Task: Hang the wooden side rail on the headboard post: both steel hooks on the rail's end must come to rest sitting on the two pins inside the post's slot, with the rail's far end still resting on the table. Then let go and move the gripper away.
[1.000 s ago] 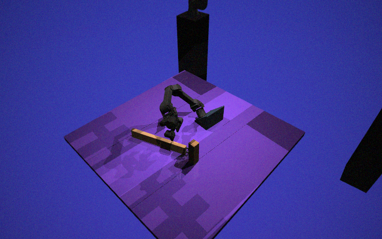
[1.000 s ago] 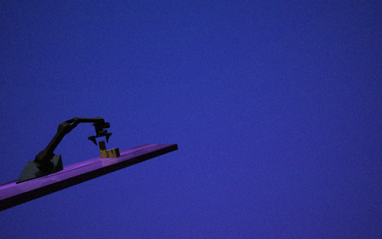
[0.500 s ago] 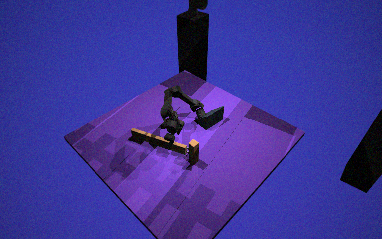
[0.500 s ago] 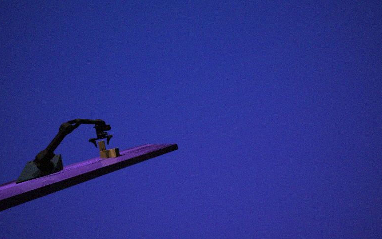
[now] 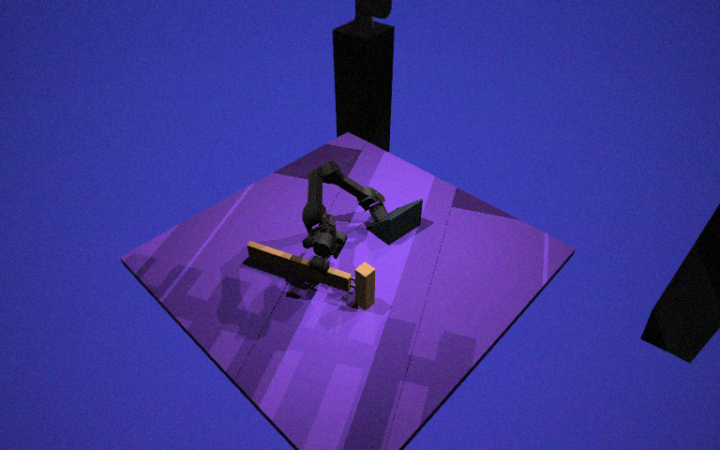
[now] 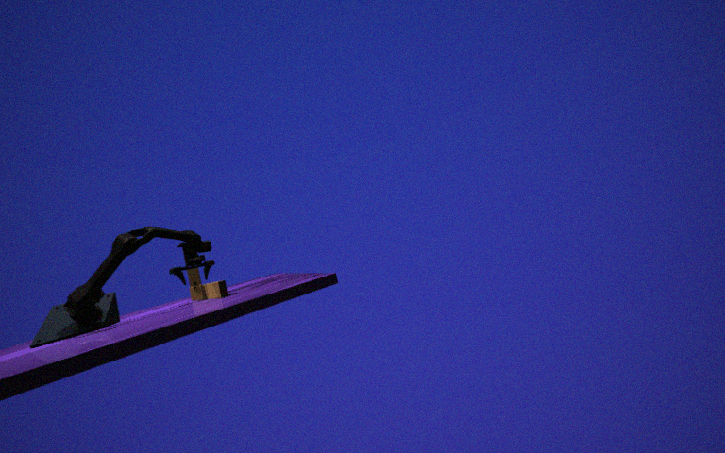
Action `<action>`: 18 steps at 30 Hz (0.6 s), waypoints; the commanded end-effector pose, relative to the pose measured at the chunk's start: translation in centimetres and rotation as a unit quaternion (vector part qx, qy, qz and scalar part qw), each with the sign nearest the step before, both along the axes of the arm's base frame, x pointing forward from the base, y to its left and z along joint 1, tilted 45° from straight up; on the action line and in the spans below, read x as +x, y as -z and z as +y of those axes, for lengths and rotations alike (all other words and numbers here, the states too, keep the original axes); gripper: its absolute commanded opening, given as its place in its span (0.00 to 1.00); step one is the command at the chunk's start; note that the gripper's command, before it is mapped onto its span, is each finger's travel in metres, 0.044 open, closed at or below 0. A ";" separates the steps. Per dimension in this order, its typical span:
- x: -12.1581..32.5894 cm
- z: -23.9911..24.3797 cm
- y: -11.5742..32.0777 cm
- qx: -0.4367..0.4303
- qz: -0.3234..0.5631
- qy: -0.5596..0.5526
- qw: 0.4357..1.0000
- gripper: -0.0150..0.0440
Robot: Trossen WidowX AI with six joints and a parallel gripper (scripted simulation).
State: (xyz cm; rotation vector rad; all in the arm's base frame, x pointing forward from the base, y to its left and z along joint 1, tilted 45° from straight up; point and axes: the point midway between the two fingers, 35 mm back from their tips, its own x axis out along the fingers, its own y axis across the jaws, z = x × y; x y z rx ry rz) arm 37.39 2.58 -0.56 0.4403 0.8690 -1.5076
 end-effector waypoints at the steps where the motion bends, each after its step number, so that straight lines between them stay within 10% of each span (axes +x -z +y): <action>1: -0.2 -0.6 0.5 -0.002 0.003 -0.001 1.000 1.00; 18: -0.4 -2.5 2.5 -0.002 0.003 -0.001 1.000 1.00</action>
